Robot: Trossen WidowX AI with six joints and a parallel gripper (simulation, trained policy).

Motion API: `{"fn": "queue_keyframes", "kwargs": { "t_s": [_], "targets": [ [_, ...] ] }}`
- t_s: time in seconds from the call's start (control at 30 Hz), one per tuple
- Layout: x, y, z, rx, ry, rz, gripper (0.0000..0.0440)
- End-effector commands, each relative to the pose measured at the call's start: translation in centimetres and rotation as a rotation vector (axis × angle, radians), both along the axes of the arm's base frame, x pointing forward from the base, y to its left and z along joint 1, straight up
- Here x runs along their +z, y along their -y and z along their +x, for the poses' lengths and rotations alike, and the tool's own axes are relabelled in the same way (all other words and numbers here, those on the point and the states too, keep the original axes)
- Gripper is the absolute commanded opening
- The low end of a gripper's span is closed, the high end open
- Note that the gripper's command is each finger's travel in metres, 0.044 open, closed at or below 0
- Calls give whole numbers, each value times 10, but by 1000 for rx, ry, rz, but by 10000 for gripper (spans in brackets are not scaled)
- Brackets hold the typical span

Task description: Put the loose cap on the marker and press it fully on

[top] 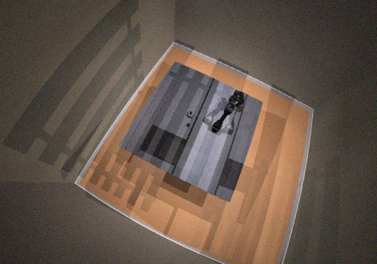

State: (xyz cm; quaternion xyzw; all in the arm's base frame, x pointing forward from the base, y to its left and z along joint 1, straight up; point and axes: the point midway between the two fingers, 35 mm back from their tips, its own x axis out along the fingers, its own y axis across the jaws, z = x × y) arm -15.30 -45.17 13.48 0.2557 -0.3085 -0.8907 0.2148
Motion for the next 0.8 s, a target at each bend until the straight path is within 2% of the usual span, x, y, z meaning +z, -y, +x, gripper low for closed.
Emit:
{"fn": "queue_keyframes", "kwargs": {
  "t_s": [0.0, 0.77],
  "targets": [
    [2, 4, 12, 25, 21, -14, 297],
    [3, 24, 106, 197, 182, -69, 300]
  ]
}}
